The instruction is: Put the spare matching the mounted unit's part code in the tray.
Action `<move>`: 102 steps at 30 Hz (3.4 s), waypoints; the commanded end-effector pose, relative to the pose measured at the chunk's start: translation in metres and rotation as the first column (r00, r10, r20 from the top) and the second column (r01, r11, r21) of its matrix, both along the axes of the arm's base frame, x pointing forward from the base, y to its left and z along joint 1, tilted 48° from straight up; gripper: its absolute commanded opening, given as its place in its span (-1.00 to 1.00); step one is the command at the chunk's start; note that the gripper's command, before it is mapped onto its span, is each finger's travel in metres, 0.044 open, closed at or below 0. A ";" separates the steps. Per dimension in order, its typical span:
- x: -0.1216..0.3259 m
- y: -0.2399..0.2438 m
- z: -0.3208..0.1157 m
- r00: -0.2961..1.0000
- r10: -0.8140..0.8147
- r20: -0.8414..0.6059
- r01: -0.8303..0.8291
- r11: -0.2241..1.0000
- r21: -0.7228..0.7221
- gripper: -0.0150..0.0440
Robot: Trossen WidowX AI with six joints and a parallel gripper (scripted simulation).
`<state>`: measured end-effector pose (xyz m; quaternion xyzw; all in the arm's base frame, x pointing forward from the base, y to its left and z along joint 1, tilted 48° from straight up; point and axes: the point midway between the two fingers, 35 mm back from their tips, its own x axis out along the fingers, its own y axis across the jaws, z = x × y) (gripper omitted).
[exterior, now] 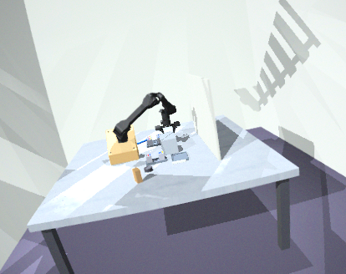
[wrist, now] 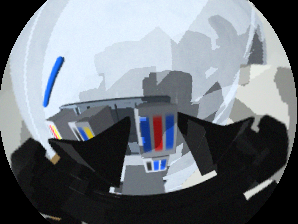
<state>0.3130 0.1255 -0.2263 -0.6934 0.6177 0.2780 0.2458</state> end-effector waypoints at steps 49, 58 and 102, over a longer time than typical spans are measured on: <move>-0.001 -0.002 -0.001 1.000 0.003 -0.004 -0.003 1.000 -0.005 0.53; -0.001 -0.002 -0.001 1.000 0.003 -0.004 -0.003 1.000 -0.005 0.53; 0.000 0.000 0.000 1.000 0.001 -0.001 -0.001 1.000 -0.001 -0.10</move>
